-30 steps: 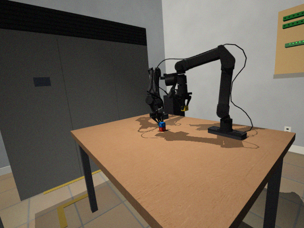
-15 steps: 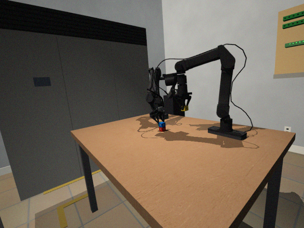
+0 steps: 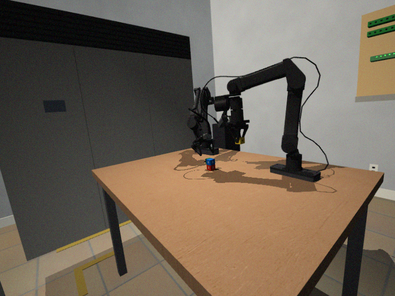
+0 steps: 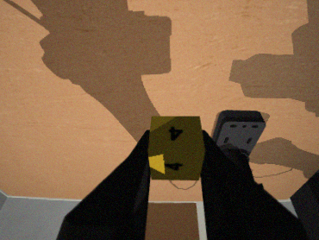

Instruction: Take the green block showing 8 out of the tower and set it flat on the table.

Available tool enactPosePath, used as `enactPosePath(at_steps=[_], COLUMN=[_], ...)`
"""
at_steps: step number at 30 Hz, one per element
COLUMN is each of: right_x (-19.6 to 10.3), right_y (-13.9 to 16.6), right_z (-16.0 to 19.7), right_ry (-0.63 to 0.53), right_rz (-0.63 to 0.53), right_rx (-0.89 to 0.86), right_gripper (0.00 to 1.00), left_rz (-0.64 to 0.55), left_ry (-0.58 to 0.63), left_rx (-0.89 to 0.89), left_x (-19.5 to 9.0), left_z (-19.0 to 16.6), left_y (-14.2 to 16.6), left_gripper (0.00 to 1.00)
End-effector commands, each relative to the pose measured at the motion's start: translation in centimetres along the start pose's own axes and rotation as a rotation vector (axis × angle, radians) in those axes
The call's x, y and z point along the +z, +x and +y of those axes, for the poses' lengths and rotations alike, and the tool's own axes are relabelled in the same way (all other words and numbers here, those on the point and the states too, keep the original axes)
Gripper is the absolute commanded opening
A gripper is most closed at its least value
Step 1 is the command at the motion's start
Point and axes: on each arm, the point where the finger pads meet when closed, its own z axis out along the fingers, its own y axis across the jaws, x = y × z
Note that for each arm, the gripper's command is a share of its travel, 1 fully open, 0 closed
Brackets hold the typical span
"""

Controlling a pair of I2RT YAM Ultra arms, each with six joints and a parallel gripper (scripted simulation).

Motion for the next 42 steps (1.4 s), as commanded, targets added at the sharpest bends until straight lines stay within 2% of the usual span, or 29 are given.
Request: enactPosePath(at_steps=[1, 11, 16, 18, 23, 25, 30, 37, 39, 42], right_x=[-2.9, -2.0, -3.5, -5.4, -11.8, -11.8, -17.5, -23.2, -24.2, -24.5], right_y=[-1.0, 0.9, 0.0, -1.7, -7.3, -7.3, -10.5, -11.9, -12.0, -12.1], right_z=[-0.4, 0.0, 0.0, 0.2, 2.2, 2.2, 5.1, 7.9, 8.3, 8.5], right_ry=[0.000, -0.047, 0.016, 0.081, 0.239, 0.239, 0.300, 0.307, 0.302, 0.300], right_rz=[-0.022, 0.036, 0.089, 0.095, -0.031, -0.031, -0.198, -0.385, -0.419, -0.429], right_rx=[-0.020, 0.021, 0.106, 0.144, 0.179, 0.179, 0.191, 0.206, 0.201, 0.197], right_gripper=[1.00, 1.00, 1.00, 1.00, 1.00, 1.00, 1.00, 1.00, 1.00, 1.00], left_rz=[-0.033, -0.033, -0.033, -0.033, -0.074, -0.074, -0.072, -0.036, -0.033, -0.016], left_ry=[-0.017, -0.017, -0.017, -0.017, -0.038, -0.038, -0.037, -0.019, -0.017, -0.009], left_rx=[-0.002, -0.002, -0.002, -0.002, -0.007, -0.007, -0.005, 0.001, 0.001, 0.002], left_x=[-0.9, -0.9, -0.9, -0.9, -1.0, -1.0, 0.4, 2.7, 3.2, 3.4], left_z=[0.1, 0.1, 0.1, 0.1, 0.9, 0.9, 2.9, 5.4, 6.0, 6.0], left_y=[-0.2, -0.2, -0.2, -0.2, -1.7, -1.7, -5.9, -11.3, -12.6, -12.7], left_gripper=[0.27, 0.27, 0.27, 0.27, 0.27, 0.27, 0.27, 0.27, 0.27, 0.27])
